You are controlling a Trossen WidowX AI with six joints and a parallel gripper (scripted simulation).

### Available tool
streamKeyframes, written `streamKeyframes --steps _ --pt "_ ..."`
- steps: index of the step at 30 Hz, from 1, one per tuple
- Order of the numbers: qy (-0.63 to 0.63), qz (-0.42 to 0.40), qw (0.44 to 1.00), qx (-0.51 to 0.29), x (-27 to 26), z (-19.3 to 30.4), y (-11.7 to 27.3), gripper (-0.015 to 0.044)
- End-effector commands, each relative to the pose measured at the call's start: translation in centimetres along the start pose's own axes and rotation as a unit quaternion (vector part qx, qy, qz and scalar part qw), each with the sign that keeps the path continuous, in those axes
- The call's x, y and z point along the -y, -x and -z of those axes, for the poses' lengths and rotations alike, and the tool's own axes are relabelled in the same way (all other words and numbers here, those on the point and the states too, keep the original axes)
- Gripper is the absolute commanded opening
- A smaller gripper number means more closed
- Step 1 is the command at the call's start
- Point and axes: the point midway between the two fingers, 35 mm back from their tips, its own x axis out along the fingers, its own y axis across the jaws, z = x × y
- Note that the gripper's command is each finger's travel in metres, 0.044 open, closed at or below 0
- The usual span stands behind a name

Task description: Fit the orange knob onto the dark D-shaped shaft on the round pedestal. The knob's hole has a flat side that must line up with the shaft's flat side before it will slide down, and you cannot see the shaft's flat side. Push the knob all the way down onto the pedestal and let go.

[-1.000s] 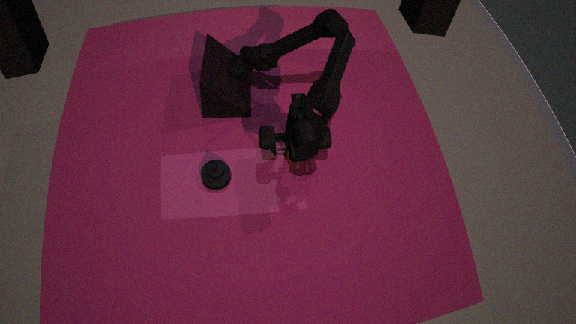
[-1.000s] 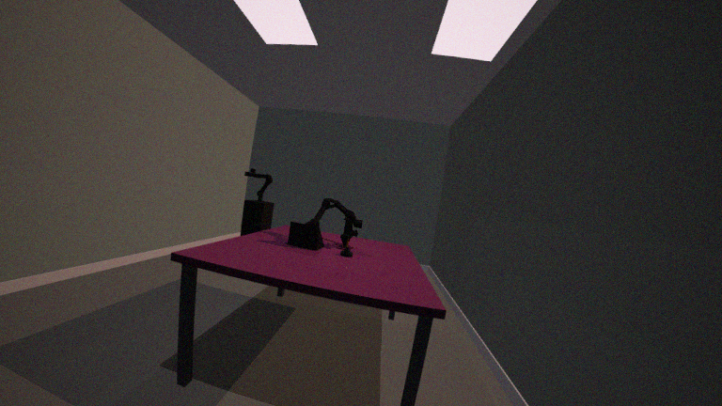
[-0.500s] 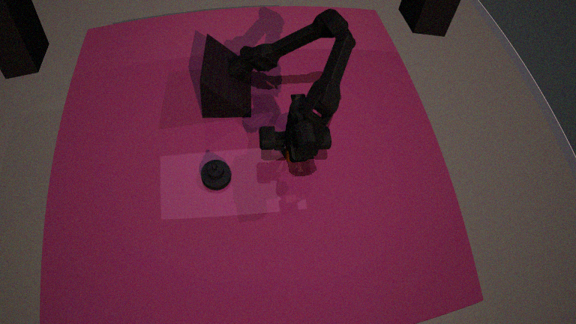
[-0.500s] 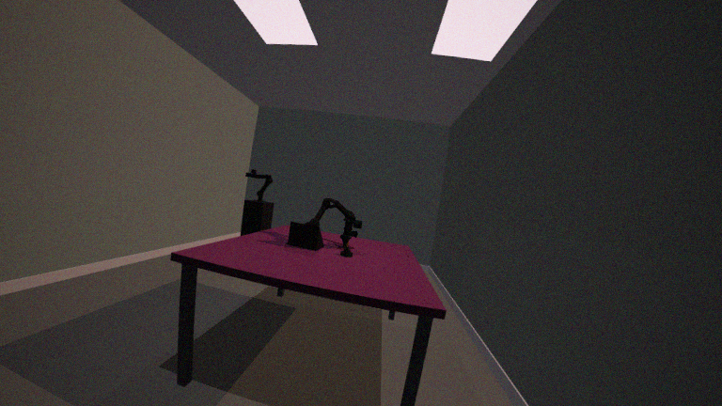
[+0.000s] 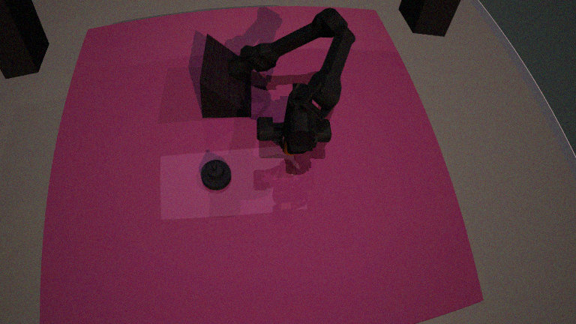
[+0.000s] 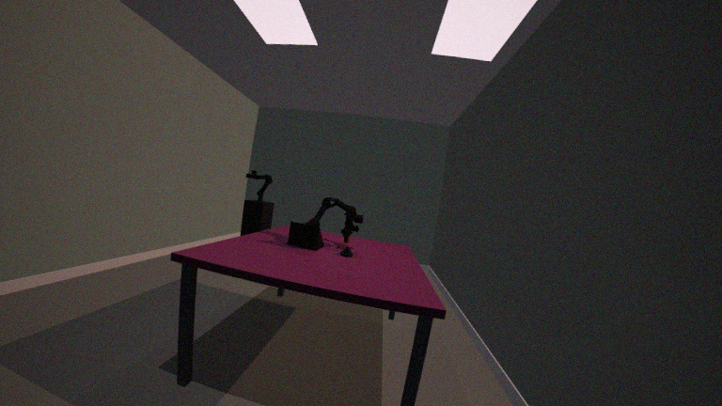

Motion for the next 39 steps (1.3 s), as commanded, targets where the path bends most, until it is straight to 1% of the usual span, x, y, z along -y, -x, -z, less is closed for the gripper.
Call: streamKeyframes --steps 1,15,22,39 --pt "-0.005 0.004 1.000 0.004 0.5 -0.1 2.1 0.0000" --pt "-0.024 -0.004 1.000 0.013 1.2 1.3 9.5 0.0000" --pt "-0.022 -0.001 1.000 0.013 1.7 1.0 9.5 0.0000" --pt "-0.027 0.003 1.000 0.005 6.0 -1.5 8.5 0.0000"
